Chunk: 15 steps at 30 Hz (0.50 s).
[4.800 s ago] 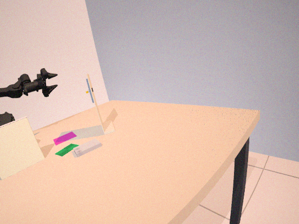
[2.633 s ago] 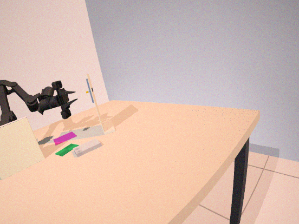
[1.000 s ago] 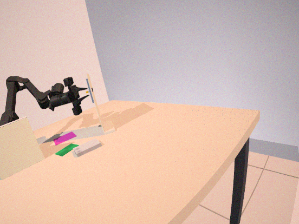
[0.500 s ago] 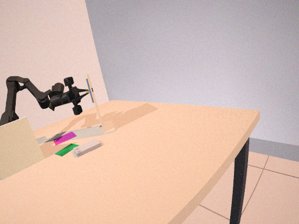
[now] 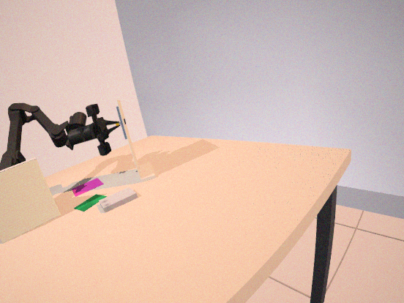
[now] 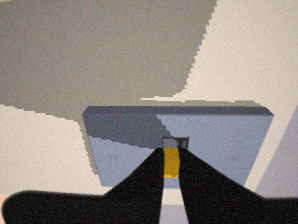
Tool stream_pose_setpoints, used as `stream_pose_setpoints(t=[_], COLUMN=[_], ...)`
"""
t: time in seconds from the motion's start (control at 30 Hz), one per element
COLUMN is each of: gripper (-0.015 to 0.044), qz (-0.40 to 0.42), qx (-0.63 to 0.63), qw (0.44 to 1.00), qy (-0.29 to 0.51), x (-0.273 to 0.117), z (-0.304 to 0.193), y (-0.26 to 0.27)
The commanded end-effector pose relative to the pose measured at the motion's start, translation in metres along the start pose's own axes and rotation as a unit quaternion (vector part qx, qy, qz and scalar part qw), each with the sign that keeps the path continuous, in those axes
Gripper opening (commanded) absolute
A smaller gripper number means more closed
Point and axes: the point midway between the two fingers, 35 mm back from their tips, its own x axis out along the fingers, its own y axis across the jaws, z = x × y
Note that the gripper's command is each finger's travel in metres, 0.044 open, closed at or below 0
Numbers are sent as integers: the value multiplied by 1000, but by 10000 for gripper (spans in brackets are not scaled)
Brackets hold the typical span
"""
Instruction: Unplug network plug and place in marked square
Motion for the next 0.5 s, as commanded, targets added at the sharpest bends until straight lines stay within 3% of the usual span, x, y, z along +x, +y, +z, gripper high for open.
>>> stream_pose_setpoints(t=[0.0,0.47], gripper=[0,0], qz=[1,1], qx=[-2,-2], qw=[1000,1000], qy=[0,0], x=[-3,-11], z=[-1,-3], y=[0,0])
